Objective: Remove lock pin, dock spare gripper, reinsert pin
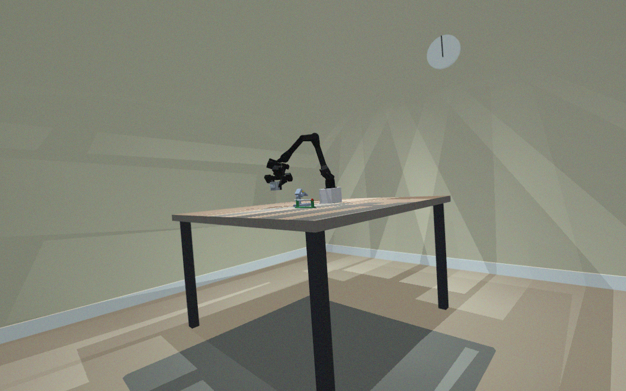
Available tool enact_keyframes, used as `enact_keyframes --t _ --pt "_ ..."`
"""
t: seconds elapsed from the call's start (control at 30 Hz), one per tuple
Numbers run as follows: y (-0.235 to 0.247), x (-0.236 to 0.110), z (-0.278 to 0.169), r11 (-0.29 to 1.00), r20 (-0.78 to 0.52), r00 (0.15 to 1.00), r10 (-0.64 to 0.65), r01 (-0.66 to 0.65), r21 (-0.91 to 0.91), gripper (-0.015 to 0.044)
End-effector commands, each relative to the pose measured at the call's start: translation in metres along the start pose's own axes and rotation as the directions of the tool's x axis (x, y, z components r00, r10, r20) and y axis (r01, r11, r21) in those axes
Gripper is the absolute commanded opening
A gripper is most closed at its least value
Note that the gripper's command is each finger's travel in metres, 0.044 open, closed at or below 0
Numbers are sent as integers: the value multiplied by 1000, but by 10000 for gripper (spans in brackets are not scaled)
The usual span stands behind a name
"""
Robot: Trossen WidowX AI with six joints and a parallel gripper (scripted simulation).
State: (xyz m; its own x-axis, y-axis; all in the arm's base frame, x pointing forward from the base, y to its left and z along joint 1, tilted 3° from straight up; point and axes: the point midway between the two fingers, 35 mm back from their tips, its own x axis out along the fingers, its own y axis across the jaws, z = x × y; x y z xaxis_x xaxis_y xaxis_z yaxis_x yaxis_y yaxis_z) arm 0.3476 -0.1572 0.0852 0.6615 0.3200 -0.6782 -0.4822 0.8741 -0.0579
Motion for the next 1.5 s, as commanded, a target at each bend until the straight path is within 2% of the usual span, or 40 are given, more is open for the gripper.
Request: enact_keyframes --t 0.0,0.3,0.87,1.47 --pt "0 1 -1 1000 -1 1000 2 -2 3 0" --pt "5 3 0 1000 -16 1000 11 -11 18 0" --pt "55 11 18 979 -188 977 100 -63 194 0" --pt "111 6 27 943 -390 908 155 -18 333 0"
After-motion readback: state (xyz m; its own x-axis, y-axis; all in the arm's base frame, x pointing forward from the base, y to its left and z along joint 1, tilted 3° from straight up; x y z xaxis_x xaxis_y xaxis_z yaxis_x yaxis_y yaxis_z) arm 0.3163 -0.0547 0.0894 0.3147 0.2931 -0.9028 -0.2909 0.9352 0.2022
